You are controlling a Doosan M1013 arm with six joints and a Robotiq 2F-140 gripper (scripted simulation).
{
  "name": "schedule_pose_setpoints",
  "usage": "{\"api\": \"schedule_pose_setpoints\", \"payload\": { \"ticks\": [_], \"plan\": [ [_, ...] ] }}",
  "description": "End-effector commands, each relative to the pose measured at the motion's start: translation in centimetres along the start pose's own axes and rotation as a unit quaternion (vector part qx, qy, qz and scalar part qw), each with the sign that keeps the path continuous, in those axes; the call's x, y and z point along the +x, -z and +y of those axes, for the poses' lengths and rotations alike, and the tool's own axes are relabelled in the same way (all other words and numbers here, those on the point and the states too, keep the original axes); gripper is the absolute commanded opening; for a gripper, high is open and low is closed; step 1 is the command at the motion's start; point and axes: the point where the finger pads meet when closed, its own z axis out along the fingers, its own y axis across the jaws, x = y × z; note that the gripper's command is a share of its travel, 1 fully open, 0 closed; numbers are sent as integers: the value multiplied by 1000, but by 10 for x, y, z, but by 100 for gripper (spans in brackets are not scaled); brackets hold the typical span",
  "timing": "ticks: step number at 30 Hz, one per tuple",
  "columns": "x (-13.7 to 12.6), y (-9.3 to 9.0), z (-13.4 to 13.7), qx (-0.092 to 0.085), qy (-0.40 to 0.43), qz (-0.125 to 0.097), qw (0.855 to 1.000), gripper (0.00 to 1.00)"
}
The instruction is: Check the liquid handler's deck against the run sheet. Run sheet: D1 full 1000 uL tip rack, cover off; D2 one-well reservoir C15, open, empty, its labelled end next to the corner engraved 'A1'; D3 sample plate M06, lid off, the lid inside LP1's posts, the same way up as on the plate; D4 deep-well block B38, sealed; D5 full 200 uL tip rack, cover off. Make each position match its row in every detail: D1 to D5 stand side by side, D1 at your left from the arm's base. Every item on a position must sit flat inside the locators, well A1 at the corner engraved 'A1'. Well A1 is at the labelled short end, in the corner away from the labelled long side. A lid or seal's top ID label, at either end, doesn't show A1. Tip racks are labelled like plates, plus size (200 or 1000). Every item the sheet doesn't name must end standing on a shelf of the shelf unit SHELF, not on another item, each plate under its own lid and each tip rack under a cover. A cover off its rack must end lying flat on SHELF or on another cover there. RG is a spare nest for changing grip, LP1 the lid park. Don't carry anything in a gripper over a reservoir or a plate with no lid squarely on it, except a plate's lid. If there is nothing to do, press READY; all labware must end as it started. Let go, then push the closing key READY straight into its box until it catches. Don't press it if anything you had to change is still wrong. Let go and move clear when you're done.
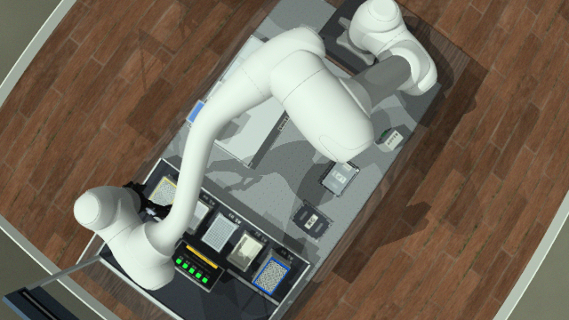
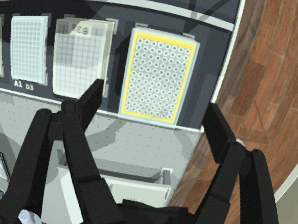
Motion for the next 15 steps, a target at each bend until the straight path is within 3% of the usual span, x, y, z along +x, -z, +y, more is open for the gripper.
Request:
{"api": "schedule_pose_setpoints", "payload": {
  "ticks": [1,10,15],
  "plan": [
    [0,2,0,0,0,1,1000,79],
    [0,2,0,0,0,1,1000,79],
    [0,2,-15,0,0,1,1000,79]
  ]
}}
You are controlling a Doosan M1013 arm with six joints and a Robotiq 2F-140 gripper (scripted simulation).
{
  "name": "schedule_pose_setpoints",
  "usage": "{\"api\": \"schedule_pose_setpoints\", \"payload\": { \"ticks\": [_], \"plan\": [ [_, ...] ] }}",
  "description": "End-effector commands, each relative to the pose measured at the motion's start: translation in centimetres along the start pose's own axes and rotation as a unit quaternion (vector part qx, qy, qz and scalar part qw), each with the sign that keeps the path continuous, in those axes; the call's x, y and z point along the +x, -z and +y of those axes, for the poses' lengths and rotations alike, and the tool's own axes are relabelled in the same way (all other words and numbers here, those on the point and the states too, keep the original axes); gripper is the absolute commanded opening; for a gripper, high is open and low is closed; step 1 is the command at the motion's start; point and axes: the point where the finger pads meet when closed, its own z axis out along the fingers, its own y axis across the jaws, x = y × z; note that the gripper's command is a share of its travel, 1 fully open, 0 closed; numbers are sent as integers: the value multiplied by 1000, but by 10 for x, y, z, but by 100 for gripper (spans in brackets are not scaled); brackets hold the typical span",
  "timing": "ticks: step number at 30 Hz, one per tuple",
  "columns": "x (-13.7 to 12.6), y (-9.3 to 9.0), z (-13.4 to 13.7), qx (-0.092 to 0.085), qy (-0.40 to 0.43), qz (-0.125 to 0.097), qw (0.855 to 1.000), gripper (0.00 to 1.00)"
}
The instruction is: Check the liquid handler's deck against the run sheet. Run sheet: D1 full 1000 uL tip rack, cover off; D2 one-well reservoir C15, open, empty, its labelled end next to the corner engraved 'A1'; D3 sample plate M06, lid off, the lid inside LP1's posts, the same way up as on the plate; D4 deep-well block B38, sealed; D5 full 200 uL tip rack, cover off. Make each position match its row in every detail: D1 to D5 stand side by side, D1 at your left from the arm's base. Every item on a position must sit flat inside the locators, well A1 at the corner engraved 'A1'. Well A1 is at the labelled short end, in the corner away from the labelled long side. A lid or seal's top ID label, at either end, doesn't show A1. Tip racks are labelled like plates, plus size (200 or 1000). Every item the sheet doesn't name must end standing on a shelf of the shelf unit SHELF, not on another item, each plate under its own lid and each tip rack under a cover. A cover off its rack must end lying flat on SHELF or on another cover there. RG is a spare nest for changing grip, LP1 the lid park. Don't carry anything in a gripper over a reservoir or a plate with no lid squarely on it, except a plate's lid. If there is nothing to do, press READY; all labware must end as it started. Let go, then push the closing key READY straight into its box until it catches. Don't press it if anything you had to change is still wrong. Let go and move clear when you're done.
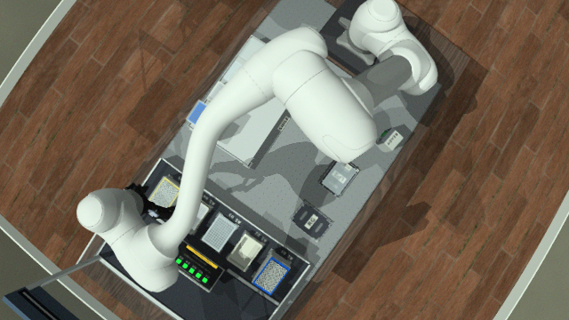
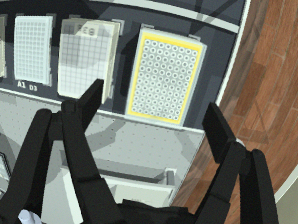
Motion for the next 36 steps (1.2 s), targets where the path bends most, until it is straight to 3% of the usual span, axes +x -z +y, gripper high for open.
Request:
{"api": "schedule_pose_setpoints", "payload": {
  "ticks": [1,24,36],
  "plan": [
    [0,2,-10,0,0,1,1000,79],
    [0,2,-114,0,0,1,1000,79],
    [0,2,-114,0,0,1,1000,79]
  ]
}}
